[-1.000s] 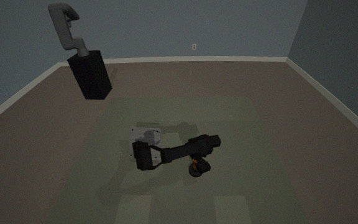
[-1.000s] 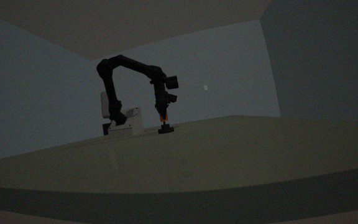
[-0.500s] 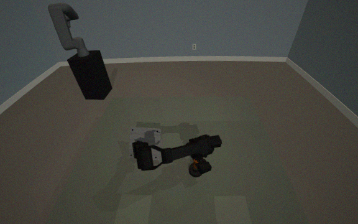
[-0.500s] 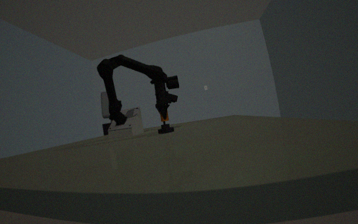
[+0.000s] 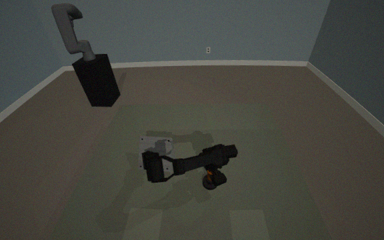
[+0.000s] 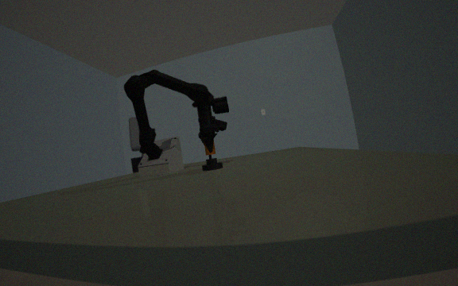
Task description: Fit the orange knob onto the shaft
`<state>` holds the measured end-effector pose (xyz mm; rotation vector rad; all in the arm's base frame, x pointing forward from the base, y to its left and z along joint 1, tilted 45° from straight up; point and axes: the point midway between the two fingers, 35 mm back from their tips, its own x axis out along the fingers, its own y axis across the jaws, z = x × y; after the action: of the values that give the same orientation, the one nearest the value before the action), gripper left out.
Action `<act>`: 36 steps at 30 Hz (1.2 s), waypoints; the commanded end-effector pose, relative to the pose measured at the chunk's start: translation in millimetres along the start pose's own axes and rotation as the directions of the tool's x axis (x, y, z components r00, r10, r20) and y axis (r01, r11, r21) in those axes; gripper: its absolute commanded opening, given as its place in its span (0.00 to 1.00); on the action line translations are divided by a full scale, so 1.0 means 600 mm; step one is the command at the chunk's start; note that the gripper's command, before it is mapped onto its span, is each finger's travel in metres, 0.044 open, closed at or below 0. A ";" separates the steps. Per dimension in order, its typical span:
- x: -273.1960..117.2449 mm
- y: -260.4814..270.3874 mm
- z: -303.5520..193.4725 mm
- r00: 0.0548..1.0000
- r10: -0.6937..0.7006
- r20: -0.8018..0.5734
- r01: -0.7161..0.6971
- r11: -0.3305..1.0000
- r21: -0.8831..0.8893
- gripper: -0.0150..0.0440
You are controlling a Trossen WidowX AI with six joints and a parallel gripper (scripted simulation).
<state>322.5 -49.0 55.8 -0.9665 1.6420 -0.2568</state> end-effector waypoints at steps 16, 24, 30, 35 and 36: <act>-0.001 0.001 0.000 1.000 -0.004 0.004 0.005 0.979 -0.205 0.25; -0.004 0.000 0.001 1.000 -0.004 0.004 0.005 0.979 -0.205 0.25; 0.002 -0.001 0.001 1.000 -0.004 0.004 0.005 0.979 -0.205 0.25; -0.003 0.000 0.001 1.000 -0.004 0.004 0.005 0.979 -0.205 0.25; -0.003 0.000 0.000 1.000 -0.004 0.004 0.005 0.979 -0.205 0.25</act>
<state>322.3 -49.2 54.9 -1.1199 1.6891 -0.0890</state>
